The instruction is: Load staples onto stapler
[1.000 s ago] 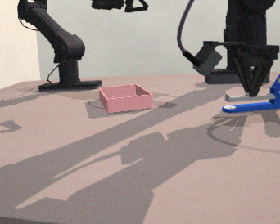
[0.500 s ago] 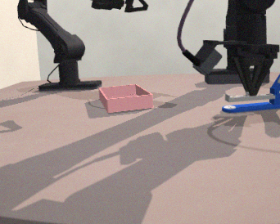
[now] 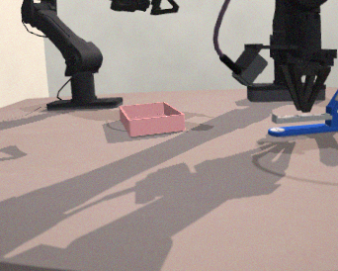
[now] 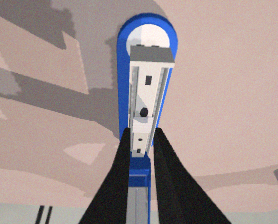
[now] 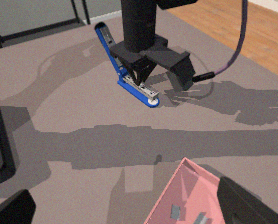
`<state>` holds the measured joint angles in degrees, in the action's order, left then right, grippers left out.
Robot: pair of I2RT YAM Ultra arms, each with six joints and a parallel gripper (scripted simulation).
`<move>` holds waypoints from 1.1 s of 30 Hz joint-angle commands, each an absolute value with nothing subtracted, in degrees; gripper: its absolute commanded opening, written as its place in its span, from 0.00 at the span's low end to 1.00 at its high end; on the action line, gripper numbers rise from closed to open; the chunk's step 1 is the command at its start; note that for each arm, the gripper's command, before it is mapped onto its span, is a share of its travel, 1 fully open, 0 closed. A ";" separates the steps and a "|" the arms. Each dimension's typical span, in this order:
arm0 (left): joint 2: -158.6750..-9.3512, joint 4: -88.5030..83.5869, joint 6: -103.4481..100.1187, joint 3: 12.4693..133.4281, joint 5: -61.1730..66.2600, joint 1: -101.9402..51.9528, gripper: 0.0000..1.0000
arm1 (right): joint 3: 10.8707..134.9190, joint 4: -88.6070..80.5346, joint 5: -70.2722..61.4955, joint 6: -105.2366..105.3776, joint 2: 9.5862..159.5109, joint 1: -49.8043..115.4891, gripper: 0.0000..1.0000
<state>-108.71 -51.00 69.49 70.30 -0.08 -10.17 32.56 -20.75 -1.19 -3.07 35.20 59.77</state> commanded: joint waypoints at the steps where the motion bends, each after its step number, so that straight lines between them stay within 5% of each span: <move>1: -106.01 -52.65 68.89 71.40 0.80 -10.82 0.18 | 32.77 -20.38 -0.93 -2.98 35.12 59.95 1.00; 25: -106.08 -64.40 70.12 79.95 0.77 -9.67 0.18 | 32.77 -20.38 -0.93 -2.98 35.12 59.95 1.00; 26: -106.08 -64.06 69.06 79.94 0.92 -9.69 0.29 | 32.77 -20.38 -0.93 -2.98 35.12 59.95 1.00; 28: -106.08 -64.06 69.06 79.94 0.92 -9.69 0.29 | 32.77 -20.38 -0.93 -2.98 35.12 59.95 1.00; 33: -102.26 -56.29 61.64 76.56 5.23 -8.33 0.86 | 32.77 -20.38 -0.93 -2.98 35.12 59.95 1.00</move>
